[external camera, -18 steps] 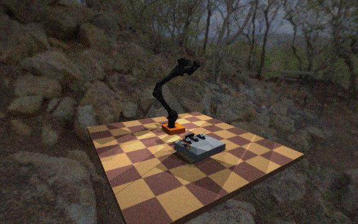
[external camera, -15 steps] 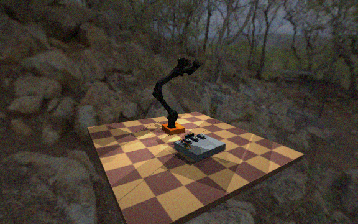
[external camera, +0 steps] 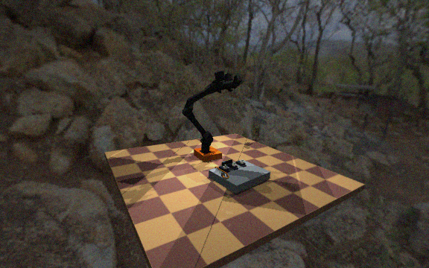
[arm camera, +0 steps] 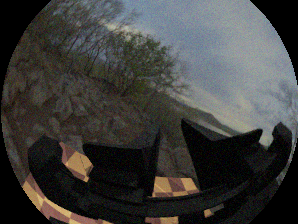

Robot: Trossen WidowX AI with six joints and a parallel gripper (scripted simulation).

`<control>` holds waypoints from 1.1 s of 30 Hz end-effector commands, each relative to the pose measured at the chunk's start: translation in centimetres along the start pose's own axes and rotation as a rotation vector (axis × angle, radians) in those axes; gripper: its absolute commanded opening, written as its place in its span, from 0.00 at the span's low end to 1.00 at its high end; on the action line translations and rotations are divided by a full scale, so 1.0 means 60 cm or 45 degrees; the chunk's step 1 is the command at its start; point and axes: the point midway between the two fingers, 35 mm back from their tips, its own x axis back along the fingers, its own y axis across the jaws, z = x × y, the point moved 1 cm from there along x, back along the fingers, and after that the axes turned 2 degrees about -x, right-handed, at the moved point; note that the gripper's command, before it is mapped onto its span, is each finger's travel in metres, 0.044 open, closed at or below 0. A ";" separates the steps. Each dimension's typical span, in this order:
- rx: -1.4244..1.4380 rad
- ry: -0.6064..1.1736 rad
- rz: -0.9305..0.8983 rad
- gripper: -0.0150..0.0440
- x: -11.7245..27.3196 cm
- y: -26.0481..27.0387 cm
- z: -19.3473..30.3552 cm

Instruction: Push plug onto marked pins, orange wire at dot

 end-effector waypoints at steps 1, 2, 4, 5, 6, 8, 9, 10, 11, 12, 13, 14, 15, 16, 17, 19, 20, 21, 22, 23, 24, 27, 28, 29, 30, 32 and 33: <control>-0.018 0.042 0.066 0.45 -0.004 -0.015 0.024; -0.021 0.051 0.080 0.45 -0.005 -0.019 0.029; -0.027 0.069 0.109 0.45 -0.006 -0.026 0.039; -0.030 0.078 0.123 0.45 -0.007 -0.030 0.044; -0.034 0.087 0.137 0.45 -0.007 -0.033 0.050; -0.041 0.106 0.165 0.45 -0.007 -0.041 0.061; -0.045 0.115 0.180 0.45 -0.007 -0.044 0.066; -0.048 0.123 0.194 0.45 -0.007 -0.048 0.071; -0.051 0.132 0.209 0.45 -0.007 -0.052 0.077; -0.055 0.141 0.225 0.45 -0.007 -0.056 0.082; -0.058 0.150 0.241 0.45 -0.007 -0.060 0.088; -0.062 0.158 0.256 0.45 -0.006 -0.064 0.094; -0.066 0.168 0.271 0.45 -0.005 -0.068 0.099; -0.069 0.176 0.285 0.45 -0.005 -0.072 0.104; -0.072 0.184 0.300 0.45 -0.004 -0.075 0.110; -0.078 0.200 0.330 0.45 -0.002 -0.083 0.120; -0.082 0.207 0.345 0.45 -0.001 -0.087 0.126; -0.085 0.217 0.361 0.45 0.000 -0.091 0.131; -0.088 0.224 0.376 0.45 0.001 -0.095 0.136; -0.092 0.232 0.391 0.45 0.003 -0.099 0.142; -0.095 0.239 0.406 0.45 0.004 -0.103 0.147; -0.104 0.262 0.452 0.45 0.009 -0.115 0.163; -0.108 0.270 0.467 0.45 0.011 -0.119 0.168; -0.111 0.277 0.483 0.45 0.013 -0.123 0.173; -0.115 0.284 0.500 0.45 0.015 -0.127 0.179; -0.123 0.299 0.533 0.45 0.020 -0.136 0.190; -0.126 0.305 0.548 0.45 0.022 -0.139 0.195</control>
